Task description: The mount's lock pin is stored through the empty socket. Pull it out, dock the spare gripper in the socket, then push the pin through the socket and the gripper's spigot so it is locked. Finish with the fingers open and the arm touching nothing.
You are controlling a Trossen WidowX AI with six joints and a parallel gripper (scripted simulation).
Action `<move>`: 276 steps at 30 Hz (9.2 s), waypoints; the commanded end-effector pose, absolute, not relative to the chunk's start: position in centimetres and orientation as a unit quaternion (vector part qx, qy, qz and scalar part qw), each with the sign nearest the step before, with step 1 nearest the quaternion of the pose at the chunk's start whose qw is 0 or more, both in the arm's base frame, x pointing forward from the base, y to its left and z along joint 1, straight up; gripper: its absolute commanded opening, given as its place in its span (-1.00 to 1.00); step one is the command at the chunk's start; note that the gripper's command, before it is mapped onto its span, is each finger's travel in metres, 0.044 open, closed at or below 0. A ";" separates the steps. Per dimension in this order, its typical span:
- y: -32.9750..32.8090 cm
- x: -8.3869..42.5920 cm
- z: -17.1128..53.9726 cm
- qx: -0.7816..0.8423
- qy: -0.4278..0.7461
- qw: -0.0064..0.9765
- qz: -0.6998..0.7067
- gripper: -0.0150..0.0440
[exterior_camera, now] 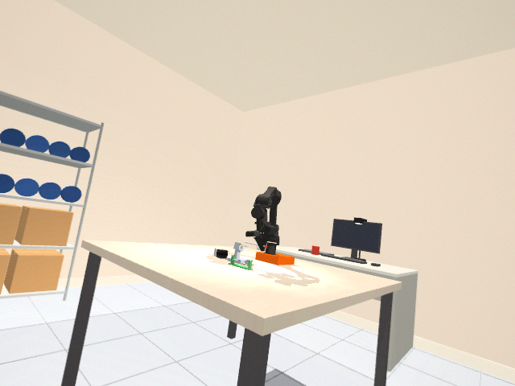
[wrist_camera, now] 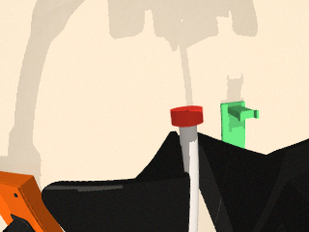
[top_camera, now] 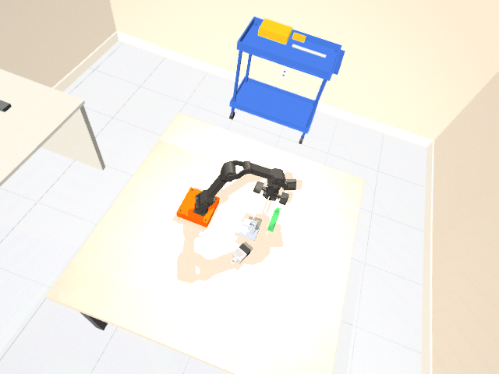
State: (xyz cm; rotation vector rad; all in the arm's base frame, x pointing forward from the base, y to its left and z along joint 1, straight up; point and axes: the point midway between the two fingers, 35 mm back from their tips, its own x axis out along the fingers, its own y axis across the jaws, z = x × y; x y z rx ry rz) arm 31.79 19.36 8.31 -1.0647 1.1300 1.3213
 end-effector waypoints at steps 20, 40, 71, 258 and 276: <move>22.2 37.3 9.1 -0.448 0.467 0.525 0.553 -0.49; 23.1 38.9 7.6 -0.448 0.468 0.524 0.554 -0.49; 23.2 39.0 2.8 -0.447 0.470 0.521 0.555 -0.49; 10.9 39.1 5.1 -0.487 0.485 0.507 0.520 -0.49; 10.7 39.2 3.0 -0.486 0.485 0.506 0.521 -0.49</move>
